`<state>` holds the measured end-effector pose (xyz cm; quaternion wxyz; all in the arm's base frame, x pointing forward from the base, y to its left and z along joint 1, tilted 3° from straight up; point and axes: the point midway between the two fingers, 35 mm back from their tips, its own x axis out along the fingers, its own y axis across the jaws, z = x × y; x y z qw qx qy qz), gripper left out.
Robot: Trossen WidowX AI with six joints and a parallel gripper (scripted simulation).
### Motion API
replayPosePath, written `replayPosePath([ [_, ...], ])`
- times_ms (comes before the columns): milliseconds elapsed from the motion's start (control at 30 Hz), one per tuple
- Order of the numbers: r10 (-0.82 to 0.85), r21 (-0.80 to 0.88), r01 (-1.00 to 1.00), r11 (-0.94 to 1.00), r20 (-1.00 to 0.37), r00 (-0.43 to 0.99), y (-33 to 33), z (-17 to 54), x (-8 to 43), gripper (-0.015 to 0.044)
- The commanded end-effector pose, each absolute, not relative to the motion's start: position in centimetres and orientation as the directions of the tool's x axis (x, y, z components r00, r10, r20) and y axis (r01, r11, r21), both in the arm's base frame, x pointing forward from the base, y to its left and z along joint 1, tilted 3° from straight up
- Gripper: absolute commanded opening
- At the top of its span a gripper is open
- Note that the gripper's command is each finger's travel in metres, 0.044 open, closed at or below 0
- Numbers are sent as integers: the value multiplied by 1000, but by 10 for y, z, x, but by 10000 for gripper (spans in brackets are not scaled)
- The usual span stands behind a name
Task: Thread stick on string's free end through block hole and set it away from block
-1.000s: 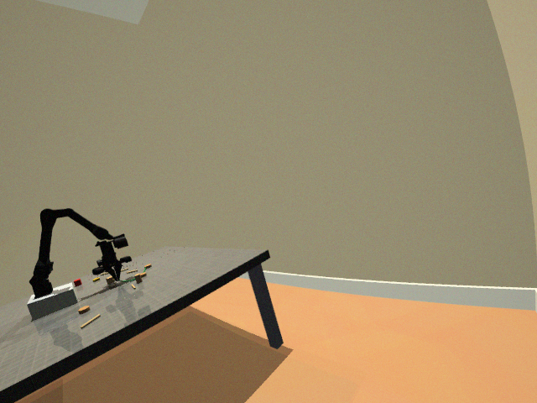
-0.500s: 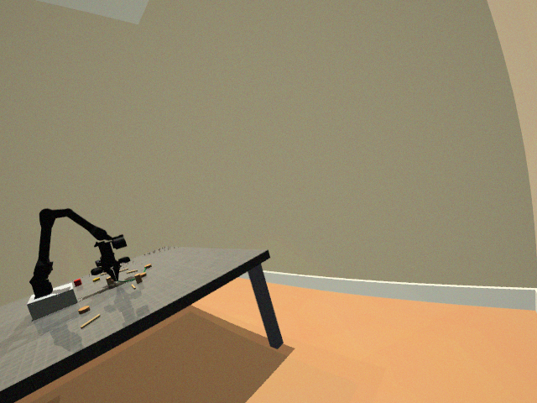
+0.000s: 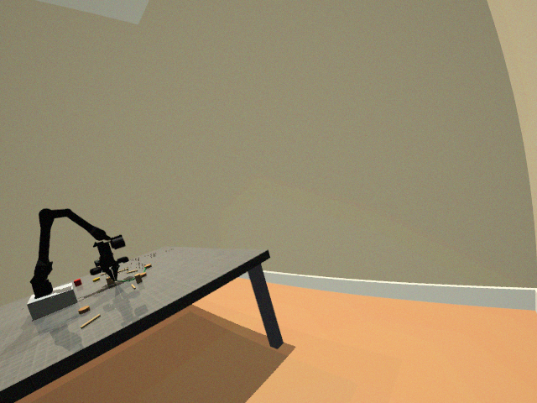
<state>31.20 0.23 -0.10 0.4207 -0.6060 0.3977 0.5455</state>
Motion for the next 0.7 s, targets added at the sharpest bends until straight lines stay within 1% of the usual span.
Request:
replayPosePath([
  [0,-26,-72,-943,-326,-996,86,8,-2,308,0],
  [667,-24,-72,-943,-326,-996,85,37,-4,298,0],
])
